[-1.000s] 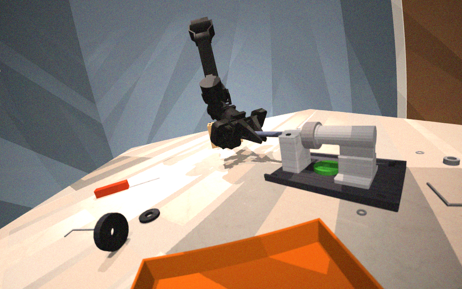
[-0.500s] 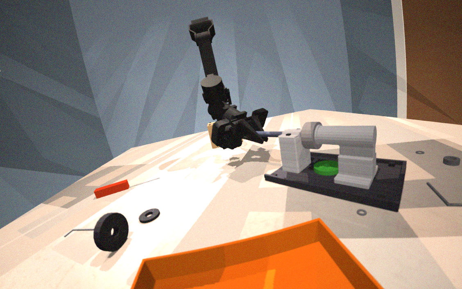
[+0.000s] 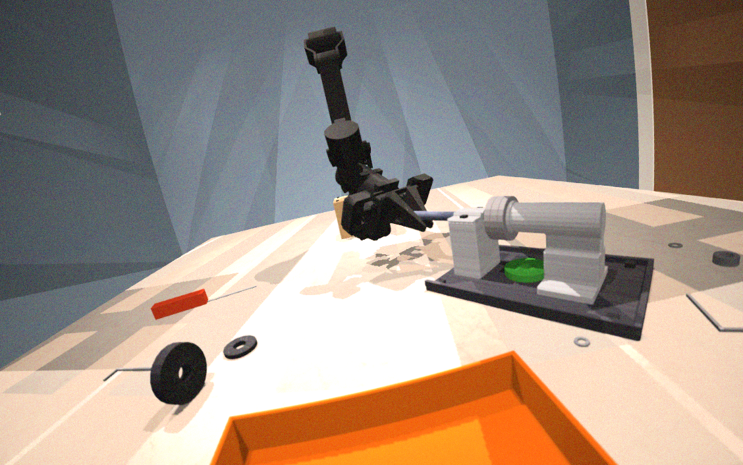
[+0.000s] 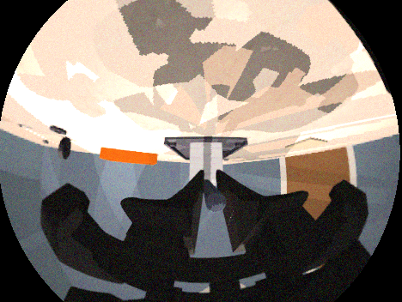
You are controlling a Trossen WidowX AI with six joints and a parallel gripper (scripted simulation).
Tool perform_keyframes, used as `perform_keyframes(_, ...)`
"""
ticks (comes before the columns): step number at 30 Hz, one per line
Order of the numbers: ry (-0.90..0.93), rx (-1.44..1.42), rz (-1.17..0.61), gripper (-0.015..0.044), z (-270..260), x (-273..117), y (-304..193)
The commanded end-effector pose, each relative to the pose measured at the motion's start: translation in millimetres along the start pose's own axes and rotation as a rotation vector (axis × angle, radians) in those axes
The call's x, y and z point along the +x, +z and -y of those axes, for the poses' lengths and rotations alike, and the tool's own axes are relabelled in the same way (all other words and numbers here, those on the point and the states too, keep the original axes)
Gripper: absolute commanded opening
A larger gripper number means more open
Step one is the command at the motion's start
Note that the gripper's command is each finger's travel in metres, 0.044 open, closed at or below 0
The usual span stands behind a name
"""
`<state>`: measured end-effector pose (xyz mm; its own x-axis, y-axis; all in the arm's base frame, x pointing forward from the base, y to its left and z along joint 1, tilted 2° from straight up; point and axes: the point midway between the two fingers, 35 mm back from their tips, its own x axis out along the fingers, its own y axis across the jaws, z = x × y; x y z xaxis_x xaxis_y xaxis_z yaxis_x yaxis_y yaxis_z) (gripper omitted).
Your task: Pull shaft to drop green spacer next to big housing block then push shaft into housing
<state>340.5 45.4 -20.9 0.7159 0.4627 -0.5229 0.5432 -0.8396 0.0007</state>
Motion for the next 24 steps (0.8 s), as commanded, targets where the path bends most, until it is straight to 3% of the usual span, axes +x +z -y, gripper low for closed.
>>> perform_keyframes(1,0.003,-0.003,-0.008,0.0,-1.8,2.4,-3.8)
perform_keyframes(24,0.003,-0.003,-0.008,0.0,-1.7,8.0,-7.3)
